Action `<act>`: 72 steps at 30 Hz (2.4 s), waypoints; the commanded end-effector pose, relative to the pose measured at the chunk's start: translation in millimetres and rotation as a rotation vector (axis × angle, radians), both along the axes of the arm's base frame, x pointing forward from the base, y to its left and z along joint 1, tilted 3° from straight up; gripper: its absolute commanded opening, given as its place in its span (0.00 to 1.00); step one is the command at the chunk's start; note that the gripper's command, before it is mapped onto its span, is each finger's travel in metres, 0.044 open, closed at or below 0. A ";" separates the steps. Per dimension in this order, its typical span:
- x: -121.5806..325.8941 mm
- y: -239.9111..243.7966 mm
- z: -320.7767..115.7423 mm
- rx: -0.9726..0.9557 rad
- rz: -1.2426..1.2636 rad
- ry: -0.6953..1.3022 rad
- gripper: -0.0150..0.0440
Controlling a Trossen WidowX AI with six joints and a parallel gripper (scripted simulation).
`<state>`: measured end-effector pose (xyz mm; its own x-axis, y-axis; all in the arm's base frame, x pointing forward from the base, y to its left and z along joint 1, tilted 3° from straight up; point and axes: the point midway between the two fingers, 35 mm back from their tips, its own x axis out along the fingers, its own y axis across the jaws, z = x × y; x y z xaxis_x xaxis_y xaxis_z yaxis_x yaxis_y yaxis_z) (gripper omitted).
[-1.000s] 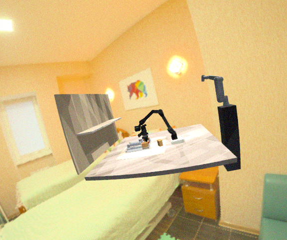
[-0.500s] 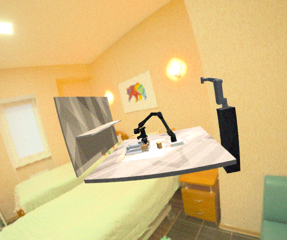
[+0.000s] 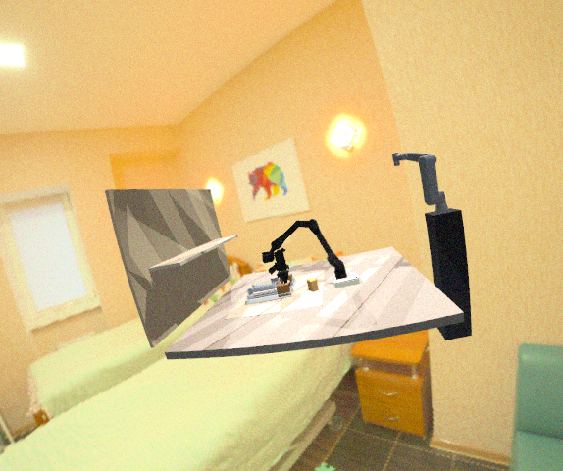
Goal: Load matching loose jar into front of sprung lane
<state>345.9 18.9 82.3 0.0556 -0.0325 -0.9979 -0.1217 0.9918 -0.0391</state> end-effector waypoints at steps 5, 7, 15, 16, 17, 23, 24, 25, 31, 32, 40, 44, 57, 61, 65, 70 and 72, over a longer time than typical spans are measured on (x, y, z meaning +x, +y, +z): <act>9.9 1.1 3.3 0.003 -0.003 -0.030 0.25; 10.0 1.1 3.2 0.003 -0.003 -0.030 0.25; 10.3 1.1 1.2 0.003 -0.003 -0.030 0.25; 10.3 1.1 0.9 0.003 -0.003 -0.030 0.25; 10.4 1.0 0.6 0.003 -0.003 -0.030 0.25; 10.5 1.0 -1.4 0.003 -0.003 -0.030 0.25; 10.5 1.0 -1.7 0.003 -0.003 -0.030 0.25; 10.6 1.0 -2.0 0.003 -0.003 -0.030 0.25; 10.7 0.9 -4.0 0.003 -0.003 -0.030 0.25; 10.7 0.9 -4.3 0.003 -0.003 -0.030 0.25; 10.8 0.8 -6.9 0.003 -0.003 -0.030 0.25; 10.6 0.7 -8.1 0.003 -0.003 -0.030 0.25; 10.1 0.5 -12.3 0.003 -0.003 -0.030 0.25; 9.9 0.4 -13.6 0.003 -0.003 -0.030 0.25; 9.7 0.4 -14.9 0.003 -0.003 -0.030 0.25; 9.5 0.3 -16.5 0.003 -0.003 -0.030 0.25; 9.4 0.2 -17.1 0.003 -0.003 -0.030 0.25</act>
<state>350.5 18.7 69.9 0.0732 -0.0314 -0.9968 -0.1193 0.9921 -0.0400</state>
